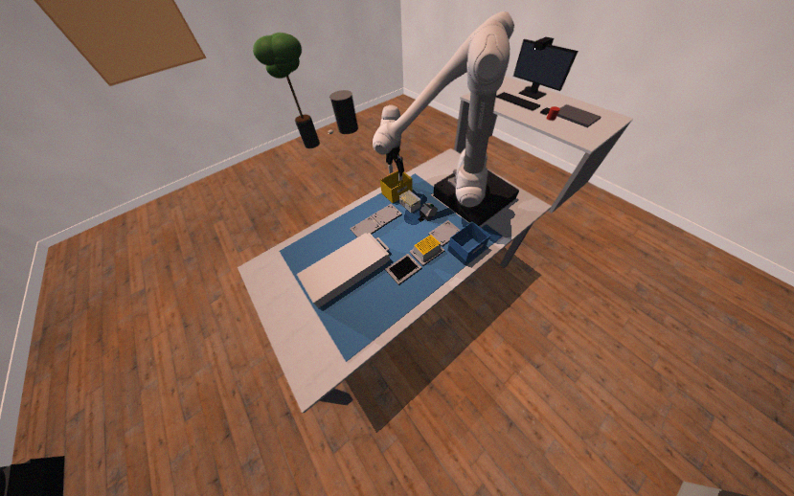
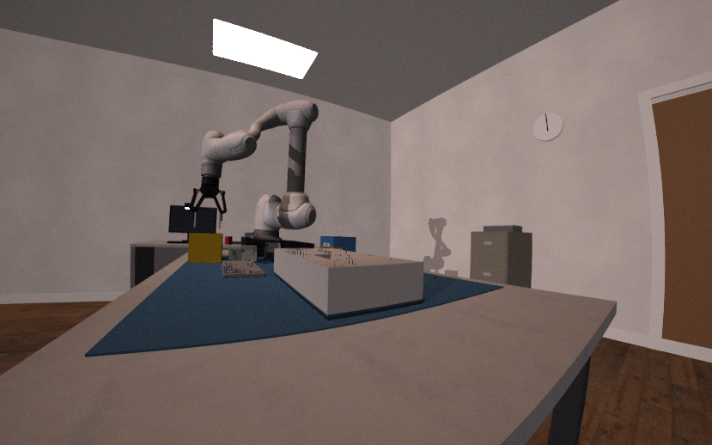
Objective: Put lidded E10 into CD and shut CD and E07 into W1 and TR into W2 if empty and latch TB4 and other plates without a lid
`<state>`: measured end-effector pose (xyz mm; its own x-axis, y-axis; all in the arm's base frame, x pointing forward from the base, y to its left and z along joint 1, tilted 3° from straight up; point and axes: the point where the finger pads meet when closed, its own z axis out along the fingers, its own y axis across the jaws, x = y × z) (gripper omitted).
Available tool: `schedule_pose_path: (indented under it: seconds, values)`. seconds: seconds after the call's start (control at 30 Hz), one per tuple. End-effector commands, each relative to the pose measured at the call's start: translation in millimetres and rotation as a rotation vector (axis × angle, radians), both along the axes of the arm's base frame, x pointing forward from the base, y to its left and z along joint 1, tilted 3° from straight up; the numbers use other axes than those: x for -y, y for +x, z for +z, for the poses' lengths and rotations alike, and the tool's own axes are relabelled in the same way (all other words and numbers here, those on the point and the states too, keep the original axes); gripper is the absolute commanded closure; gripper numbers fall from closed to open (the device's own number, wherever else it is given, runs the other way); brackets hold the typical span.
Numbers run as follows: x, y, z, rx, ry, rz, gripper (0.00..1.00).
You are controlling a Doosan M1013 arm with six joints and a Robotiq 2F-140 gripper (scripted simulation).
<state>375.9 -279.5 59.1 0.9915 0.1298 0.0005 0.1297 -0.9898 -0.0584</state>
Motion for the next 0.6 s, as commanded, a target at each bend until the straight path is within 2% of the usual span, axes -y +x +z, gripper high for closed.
schedule_pose_path:
  seconds: [0.0, 0.37, 0.57]
  values:
    - [0, 0, 0.1, 0.000, 0.000, 0.000, 0.34]
    - [0, 0, 0.1, 0.000, 0.000, 0.000, 0.34]
    - [-19, 4, 2.0, -0.002, 0.000, -0.032, 0.34]
